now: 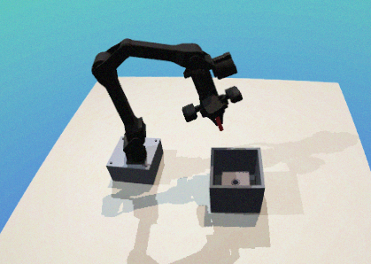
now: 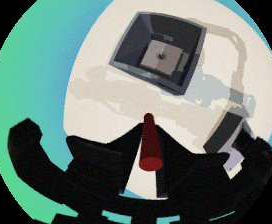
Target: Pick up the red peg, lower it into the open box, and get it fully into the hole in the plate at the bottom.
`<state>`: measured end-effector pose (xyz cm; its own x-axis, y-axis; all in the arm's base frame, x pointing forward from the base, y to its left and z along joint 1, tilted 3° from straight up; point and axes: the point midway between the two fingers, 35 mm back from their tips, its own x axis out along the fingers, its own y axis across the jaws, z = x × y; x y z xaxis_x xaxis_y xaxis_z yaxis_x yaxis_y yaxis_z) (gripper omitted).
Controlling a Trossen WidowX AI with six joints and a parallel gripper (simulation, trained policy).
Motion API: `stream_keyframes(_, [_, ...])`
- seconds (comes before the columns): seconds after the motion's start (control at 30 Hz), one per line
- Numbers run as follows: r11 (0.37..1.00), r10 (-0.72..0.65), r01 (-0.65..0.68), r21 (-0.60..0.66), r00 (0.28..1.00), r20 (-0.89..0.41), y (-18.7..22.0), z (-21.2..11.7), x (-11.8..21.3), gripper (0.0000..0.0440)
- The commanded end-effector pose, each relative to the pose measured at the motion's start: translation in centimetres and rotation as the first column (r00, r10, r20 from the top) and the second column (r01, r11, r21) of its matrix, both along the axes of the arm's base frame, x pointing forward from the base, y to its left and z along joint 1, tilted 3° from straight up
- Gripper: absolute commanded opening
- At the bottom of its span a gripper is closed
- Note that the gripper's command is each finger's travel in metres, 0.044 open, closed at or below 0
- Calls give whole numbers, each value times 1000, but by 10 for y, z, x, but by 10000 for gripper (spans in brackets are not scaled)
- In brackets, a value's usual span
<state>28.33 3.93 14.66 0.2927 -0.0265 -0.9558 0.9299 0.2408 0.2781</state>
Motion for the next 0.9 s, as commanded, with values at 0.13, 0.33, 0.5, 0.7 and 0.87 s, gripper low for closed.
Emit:
stream_keyframes(0.13, [999,-24,23,-31,999,-25,-26,0,6,0])
stream_keyframes(0.33, [999,-36,34,-41,998,-48,-43,-2,10,0])
stream_keyframes(0.5, [998,-41,39,-45,997,-66,-56,-5,14,0])
stream_keyframes(0.7, [998,-45,41,-47,995,-88,-70,-10,18,0])
stream_keyframes(0.87, [998,-44,40,-48,994,-104,-81,-15,22,0])
